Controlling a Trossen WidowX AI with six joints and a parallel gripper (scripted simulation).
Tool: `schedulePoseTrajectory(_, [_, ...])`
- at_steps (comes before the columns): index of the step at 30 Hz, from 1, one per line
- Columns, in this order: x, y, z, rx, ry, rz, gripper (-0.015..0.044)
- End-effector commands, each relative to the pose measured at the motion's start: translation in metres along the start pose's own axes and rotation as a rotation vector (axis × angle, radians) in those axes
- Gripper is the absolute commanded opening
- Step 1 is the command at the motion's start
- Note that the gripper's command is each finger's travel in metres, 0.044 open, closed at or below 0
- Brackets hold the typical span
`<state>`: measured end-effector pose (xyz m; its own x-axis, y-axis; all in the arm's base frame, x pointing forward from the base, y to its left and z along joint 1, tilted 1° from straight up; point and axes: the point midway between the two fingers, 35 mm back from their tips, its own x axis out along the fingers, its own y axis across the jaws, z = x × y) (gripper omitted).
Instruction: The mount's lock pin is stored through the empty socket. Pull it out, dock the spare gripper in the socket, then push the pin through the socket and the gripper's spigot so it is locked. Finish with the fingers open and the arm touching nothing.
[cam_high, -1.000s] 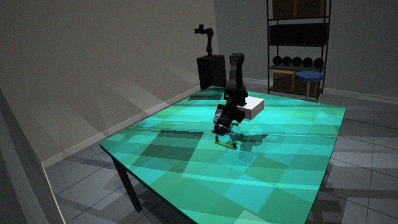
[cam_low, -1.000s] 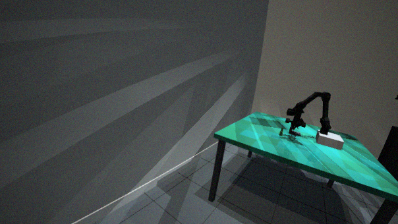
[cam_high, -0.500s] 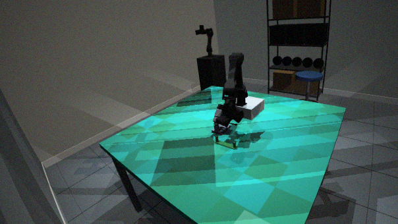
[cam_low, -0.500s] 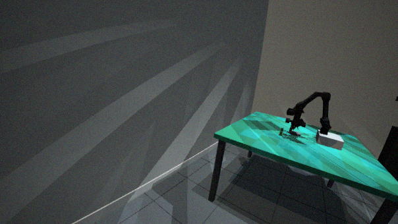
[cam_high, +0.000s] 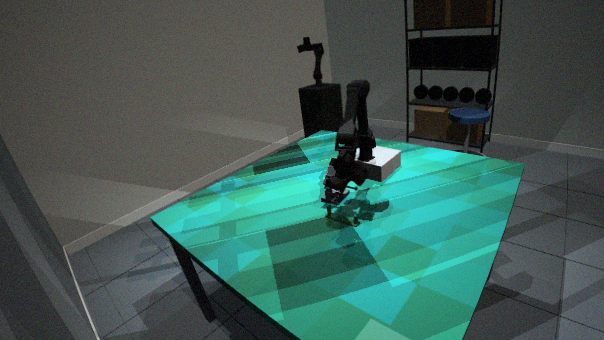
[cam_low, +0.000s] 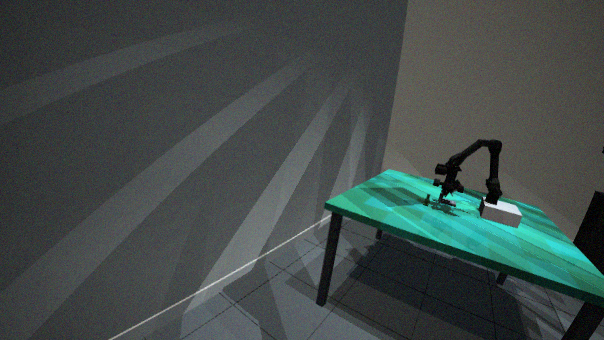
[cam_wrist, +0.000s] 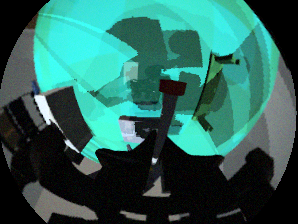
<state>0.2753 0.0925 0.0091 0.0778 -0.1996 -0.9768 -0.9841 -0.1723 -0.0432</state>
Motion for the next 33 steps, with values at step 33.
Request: schedulePoseTrajectory(33, [-0.013,0.002,0.001,-0.003,0.001,0.007,0.02])
